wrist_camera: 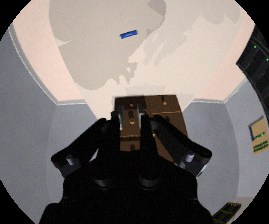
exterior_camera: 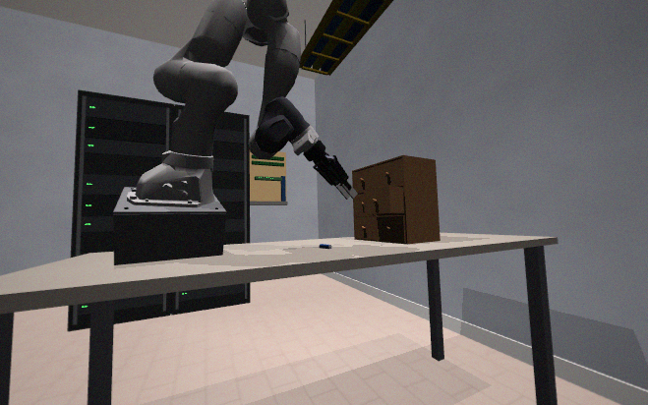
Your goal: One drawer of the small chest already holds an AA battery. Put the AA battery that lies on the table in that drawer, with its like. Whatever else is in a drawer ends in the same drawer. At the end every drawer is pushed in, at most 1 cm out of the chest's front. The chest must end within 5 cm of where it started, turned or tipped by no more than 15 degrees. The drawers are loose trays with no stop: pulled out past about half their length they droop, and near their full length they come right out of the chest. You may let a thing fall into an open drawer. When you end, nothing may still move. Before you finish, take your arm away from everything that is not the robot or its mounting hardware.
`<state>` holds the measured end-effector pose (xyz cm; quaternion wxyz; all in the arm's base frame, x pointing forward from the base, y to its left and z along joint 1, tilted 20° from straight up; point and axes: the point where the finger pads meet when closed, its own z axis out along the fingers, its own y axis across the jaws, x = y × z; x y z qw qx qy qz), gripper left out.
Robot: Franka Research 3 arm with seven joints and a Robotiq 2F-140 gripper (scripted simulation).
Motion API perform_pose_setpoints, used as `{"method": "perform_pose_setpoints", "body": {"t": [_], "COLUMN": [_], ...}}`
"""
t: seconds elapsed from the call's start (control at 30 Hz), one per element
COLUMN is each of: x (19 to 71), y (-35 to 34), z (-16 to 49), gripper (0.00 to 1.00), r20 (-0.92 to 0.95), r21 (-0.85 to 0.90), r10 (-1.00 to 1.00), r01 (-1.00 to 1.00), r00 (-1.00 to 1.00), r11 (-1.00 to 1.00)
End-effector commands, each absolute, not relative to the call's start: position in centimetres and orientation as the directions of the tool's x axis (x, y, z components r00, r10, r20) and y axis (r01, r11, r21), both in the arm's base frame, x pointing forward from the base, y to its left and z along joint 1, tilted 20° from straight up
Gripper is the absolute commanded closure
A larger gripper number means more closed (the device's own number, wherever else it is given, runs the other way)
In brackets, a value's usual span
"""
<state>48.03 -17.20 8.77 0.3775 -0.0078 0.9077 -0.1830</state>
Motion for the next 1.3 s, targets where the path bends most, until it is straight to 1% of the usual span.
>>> {"method": "perform_pose_setpoints", "body": {"t": [0.0, 0.9, 1.27], "x": [48.04, 47.80, 47.48], "y": [-17.22, -17.11, -16.96], "z": [8.97, 9.20, 9.49], "gripper": [0.80, 0.80, 0.80], "r20": [-0.683, -0.707, -0.734], "r21": [-0.346, -0.315, -0.272], "r10": [-0.162, -0.094, -0.009], "r01": [0.120, 0.192, 0.281], "r00": [-0.713, -0.701, -0.680], "r11": [0.931, 0.930, 0.920]}}
